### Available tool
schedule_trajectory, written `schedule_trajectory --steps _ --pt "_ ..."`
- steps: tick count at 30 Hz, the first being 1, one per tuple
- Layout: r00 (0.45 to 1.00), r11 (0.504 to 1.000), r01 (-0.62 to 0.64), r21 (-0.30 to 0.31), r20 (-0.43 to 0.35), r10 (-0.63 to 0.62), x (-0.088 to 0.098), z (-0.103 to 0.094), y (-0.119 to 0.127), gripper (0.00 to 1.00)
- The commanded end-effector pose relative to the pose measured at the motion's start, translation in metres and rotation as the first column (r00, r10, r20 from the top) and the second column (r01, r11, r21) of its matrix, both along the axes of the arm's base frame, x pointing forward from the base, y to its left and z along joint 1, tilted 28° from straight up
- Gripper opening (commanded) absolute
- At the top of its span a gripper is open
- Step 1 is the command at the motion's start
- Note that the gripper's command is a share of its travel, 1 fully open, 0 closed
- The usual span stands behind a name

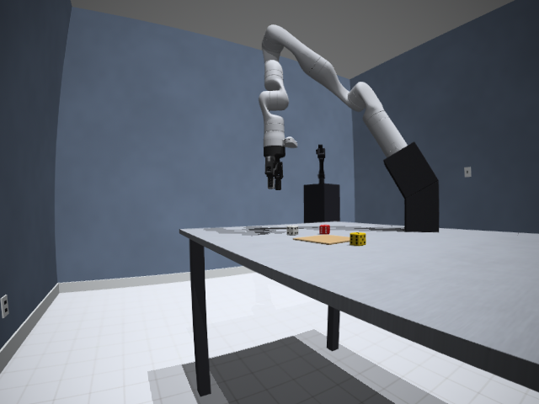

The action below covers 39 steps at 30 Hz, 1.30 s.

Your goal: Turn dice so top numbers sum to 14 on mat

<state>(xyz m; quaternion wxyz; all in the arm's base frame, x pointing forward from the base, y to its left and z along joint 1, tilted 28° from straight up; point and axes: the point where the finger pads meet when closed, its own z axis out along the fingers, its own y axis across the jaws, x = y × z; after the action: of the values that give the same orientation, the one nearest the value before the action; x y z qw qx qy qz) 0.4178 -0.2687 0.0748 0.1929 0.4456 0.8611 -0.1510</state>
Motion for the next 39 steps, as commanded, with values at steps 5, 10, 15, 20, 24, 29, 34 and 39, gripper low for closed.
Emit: schedule_trajectory --steps 5,10,15,20,24,29,34,39 --pt "1.0 1.0 -0.018 0.0 0.001 0.018 0.004 0.0 0.002 1.0" --pt "1.0 1.0 -0.018 0.0 0.001 0.018 0.004 0.0 0.002 1.0" --pt "1.0 1.0 -0.018 0.0 0.001 0.018 0.005 -0.002 0.002 1.0" --pt "1.0 1.0 -0.018 0.0 0.0 0.018 0.006 -0.007 -0.001 1.0" --pt "1.0 1.0 -0.018 0.0 0.0 0.018 0.007 -0.011 -0.003 1.0" --pt "1.0 1.0 -0.018 0.0 0.0 0.018 0.01 -0.021 -0.008 1.0" --pt "1.0 1.0 -0.018 0.0 0.0 0.018 0.014 -0.034 -0.014 1.0" --pt "1.0 1.0 -0.018 0.0 0.0 0.018 0.016 -0.043 -0.018 1.0"
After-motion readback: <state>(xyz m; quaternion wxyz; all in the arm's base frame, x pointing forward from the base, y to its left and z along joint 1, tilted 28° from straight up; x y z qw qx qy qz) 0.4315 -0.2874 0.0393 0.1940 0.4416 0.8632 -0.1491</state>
